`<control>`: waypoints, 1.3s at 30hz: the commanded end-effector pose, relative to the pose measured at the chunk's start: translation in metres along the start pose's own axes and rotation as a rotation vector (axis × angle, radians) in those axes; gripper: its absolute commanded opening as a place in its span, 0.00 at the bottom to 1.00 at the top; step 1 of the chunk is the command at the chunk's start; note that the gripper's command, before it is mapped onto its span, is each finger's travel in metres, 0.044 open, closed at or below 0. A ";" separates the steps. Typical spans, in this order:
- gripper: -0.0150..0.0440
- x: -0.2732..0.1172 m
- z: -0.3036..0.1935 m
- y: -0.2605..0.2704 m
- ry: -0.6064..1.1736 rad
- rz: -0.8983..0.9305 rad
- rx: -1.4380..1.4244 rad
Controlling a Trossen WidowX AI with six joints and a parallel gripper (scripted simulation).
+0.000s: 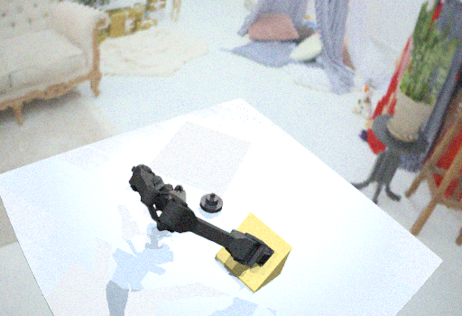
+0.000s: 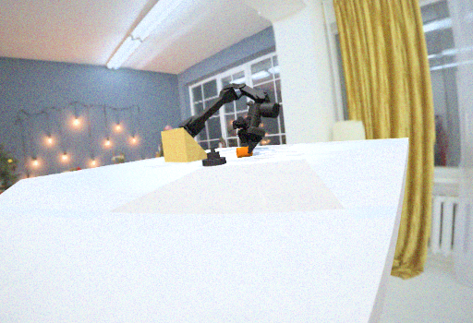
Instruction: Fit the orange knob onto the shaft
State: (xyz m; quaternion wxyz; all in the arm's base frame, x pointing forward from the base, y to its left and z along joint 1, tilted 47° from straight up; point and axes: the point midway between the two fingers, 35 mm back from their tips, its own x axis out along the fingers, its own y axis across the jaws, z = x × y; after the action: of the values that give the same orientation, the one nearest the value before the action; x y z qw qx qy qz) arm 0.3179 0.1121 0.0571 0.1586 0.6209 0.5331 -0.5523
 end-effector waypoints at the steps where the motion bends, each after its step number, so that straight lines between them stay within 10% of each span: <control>1: 0.91 0.004 -0.001 -0.002 0.003 -0.007 0.004; 7: 0.66 0.004 -0.001 -0.002 0.003 -0.007 0.004; 39: 0.56 0.001 0.009 -0.001 0.143 -0.004 0.003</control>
State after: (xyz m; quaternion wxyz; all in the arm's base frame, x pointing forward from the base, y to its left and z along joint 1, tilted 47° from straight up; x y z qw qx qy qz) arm 0.3151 0.1095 0.0546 0.1342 0.6435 0.5385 -0.5271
